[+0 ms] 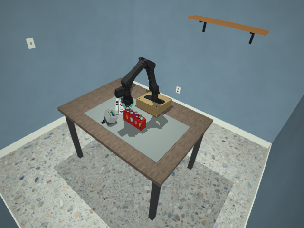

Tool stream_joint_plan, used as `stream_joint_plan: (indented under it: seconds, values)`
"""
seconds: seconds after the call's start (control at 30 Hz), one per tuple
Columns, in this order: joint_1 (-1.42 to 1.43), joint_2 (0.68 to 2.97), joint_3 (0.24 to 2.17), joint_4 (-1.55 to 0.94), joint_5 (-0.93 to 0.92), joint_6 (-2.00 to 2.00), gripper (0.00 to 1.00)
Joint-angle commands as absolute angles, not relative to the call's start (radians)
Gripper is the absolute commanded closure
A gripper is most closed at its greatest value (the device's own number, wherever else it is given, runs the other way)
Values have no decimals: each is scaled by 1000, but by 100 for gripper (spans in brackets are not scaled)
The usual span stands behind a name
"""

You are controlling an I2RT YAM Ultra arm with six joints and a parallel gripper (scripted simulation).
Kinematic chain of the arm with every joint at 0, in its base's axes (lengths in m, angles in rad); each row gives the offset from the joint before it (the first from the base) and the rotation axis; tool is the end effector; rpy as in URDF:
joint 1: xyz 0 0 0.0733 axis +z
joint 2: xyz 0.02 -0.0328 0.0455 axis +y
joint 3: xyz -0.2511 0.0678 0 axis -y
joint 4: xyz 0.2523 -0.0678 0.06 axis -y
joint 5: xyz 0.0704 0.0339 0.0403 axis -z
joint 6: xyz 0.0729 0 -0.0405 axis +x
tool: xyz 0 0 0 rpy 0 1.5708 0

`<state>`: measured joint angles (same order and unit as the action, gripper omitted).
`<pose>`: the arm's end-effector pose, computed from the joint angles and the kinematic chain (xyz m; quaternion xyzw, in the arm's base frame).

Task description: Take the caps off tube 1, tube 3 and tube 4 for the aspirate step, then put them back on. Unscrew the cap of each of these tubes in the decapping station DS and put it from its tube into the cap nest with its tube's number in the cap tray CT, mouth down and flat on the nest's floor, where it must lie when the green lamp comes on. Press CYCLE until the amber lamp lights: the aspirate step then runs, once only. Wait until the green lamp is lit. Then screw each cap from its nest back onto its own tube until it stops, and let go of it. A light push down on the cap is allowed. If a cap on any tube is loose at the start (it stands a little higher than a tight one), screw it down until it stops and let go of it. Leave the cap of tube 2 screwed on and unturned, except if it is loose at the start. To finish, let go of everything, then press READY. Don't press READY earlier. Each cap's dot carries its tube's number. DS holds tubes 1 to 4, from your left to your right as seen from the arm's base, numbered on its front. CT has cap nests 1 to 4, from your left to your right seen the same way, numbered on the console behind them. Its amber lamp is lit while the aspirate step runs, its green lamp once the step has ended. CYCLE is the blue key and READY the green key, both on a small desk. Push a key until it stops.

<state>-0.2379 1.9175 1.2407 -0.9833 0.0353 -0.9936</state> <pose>0.3171 -0.0784 0.1011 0.3692 -0.9281 -0.0114 0.0466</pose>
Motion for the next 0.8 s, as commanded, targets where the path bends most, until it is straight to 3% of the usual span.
stream_joint_plan:
  seconds: [0.0, 0.47, 0.77]
  values:
    - [-236, 1908, 1258, -986, 35, -837, 51]
    - [-236, 1905, 1266, -996, 35, -86, 51]
    - [-236, 1904, 1263, -995, 35, 3, 51]
